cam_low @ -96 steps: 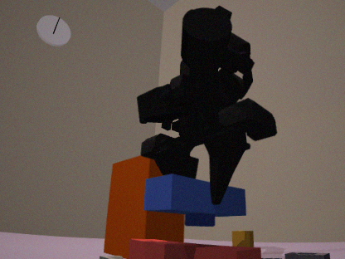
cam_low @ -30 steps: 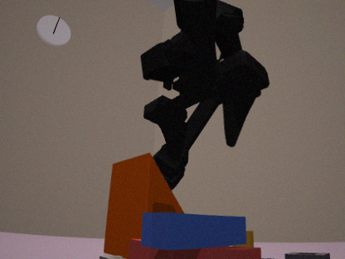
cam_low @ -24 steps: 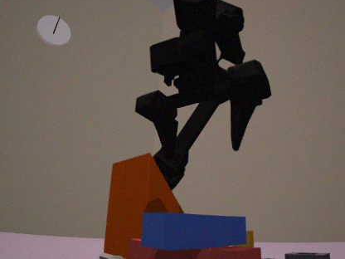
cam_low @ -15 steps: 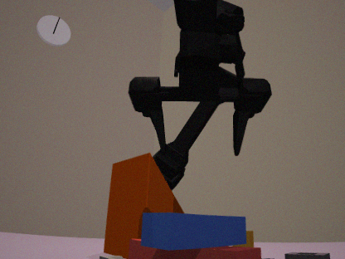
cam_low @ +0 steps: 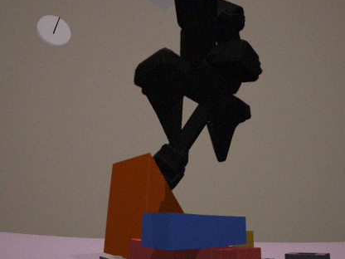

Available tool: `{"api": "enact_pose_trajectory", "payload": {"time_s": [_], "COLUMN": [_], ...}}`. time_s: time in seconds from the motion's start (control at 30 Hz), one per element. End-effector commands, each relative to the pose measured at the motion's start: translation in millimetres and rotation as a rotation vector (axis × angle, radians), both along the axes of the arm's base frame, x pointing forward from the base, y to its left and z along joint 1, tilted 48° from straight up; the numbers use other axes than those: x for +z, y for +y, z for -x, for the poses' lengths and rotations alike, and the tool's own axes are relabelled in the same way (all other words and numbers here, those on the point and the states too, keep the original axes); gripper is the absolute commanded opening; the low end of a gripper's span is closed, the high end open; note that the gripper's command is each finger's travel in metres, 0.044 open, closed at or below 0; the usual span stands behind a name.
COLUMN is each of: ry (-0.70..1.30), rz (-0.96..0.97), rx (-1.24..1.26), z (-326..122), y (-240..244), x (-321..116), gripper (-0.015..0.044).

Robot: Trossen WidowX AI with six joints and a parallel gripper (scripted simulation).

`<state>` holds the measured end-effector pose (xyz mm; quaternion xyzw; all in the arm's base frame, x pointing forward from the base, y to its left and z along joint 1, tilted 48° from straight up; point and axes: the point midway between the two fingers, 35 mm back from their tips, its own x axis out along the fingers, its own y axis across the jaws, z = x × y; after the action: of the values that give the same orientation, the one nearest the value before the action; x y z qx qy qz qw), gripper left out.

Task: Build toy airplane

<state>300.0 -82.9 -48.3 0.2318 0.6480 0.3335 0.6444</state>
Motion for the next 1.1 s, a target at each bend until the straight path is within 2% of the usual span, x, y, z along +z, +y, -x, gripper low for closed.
{"api": "enact_pose_trajectory", "payload": {"time_s": [0.0, 0.17, 0.43, 0.7, 0.87, 1.07], "ry": [-0.044, -0.044, -0.041, -0.038, -0.035, -0.035], "rz": [-0.004, -0.003, 0.009, -0.001, -0.015, -0.014], "rx": [0.05, 0.049, 0.044, 0.045, 0.05, 0.05], "z": [0.8, 0.8, 22.2, 77.8, 117.3, 118.8], "y": [0.2, 5.2, 69.9, 132.7, 160.1, 162.3], "x": [-0.9, 7.4, 94.1, 154.5, 173.4, 172.5], "gripper": [0.044, 0.044, 0.044, 0.044, 0.044, 0.044]}}
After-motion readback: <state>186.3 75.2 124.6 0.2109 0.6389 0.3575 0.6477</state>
